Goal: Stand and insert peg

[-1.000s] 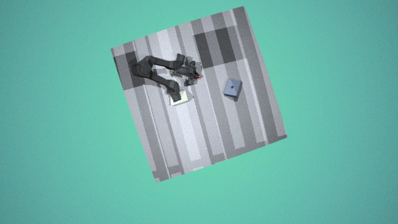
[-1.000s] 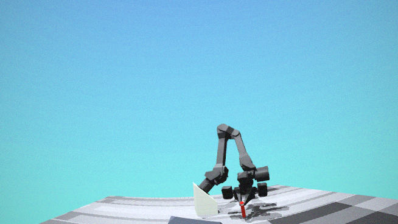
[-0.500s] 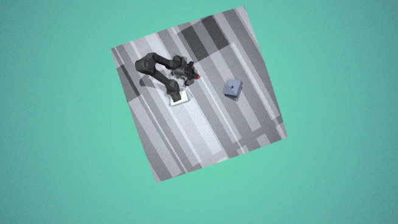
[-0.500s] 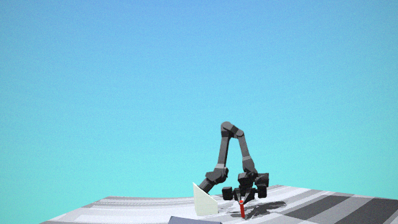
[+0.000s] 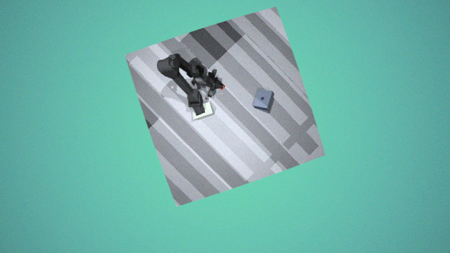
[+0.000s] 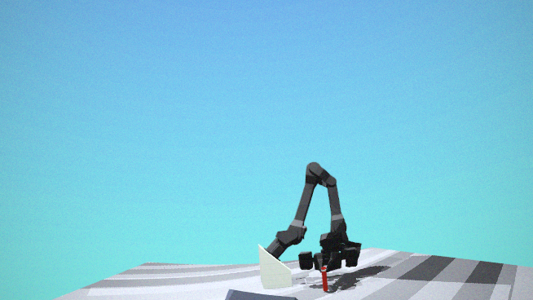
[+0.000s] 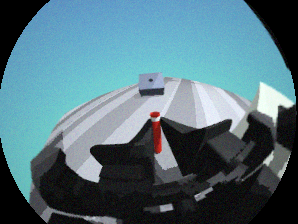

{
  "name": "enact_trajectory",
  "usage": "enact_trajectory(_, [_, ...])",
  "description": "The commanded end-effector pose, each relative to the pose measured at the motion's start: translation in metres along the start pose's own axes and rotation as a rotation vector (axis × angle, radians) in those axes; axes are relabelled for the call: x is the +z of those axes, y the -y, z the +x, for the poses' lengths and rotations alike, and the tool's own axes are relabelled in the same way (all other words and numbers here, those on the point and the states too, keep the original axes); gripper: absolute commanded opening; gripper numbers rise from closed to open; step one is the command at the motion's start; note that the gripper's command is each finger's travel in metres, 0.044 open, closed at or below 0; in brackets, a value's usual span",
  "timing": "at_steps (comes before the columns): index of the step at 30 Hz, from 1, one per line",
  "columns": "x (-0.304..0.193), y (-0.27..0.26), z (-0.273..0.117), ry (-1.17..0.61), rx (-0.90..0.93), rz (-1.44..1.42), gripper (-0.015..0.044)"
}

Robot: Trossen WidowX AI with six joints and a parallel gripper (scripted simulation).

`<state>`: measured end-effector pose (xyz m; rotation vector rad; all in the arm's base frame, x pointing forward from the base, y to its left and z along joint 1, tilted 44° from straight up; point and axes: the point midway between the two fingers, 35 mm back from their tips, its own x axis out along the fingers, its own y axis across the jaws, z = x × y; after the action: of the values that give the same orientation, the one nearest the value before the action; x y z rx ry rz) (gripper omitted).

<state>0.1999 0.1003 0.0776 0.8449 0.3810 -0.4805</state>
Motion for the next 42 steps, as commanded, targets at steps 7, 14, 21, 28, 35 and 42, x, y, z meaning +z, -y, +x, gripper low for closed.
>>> enact_trajectory(7, [-0.0016, -0.0018, -0.0039, 0.039, 0.002, 0.0, 0.0051])
enact_trajectory(14, [-0.0043, -0.0003, -0.0029, 0.038, 0.0, -0.002, 0.0051])
enact_trajectory(21, [-0.0063, -0.0006, -0.0028, 0.035, 0.002, -0.004, 0.0051])
enact_trajectory(28, [-0.0062, -0.0005, -0.0046, 0.035, 0.003, -0.004, 0.0051])
enact_trajectory(35, [-0.0076, 0.0006, -0.0061, 0.035, 0.001, -0.002, 0.0051])
enact_trajectory(42, [-0.009, 0.0015, -0.0075, 0.039, 0.002, 0.005, 0.0051])
